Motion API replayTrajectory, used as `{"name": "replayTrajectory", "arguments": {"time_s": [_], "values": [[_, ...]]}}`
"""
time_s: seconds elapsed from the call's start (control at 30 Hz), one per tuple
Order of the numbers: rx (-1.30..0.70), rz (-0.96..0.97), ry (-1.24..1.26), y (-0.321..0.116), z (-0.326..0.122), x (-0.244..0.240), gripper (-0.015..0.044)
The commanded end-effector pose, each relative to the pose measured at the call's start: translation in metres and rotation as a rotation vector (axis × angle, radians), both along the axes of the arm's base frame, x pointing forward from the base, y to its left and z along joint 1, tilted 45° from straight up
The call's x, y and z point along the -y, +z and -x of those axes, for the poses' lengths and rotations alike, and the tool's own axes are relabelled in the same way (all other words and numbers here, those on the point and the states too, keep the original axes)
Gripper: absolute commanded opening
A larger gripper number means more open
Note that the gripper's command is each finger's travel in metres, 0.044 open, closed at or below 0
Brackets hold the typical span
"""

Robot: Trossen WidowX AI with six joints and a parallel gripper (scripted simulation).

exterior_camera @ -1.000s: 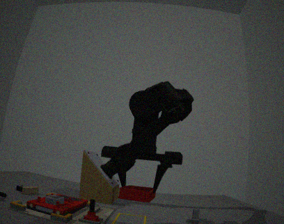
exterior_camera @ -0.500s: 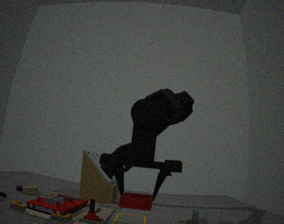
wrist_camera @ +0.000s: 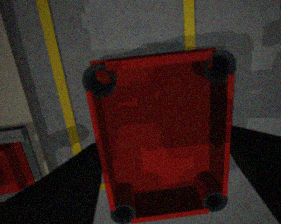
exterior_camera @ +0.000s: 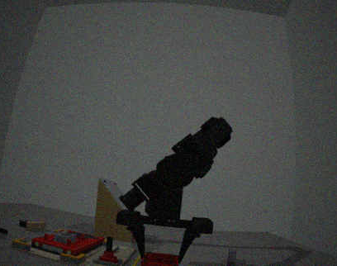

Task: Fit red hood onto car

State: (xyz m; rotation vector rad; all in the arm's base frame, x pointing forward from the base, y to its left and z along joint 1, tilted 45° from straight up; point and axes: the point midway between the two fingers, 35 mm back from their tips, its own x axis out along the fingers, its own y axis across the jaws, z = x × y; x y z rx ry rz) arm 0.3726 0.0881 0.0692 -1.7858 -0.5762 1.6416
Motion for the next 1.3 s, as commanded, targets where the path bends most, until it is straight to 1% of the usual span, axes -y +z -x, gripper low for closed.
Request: {"name": "replayTrajectory", "arguments": {"time_s": [0.0, 0.43, 0.6, 0.87, 1.27], "values": [[-0.001, 0.000, 0.001, 0.000, 0.000, 0.000, 0.0105], [-0.001, 0.000, 0.001, 0.000, 0.000, 0.000, 0.0440], [0.003, 0.004, -0.004, 0.007, 0.001, 0.008, 0.0440], [0.024, 0.024, -0.040, 0.055, 0.012, 0.054, 0.0440], [0.022, 0.018, -0.044, 0.049, 0.009, 0.050, 0.0440]]}}
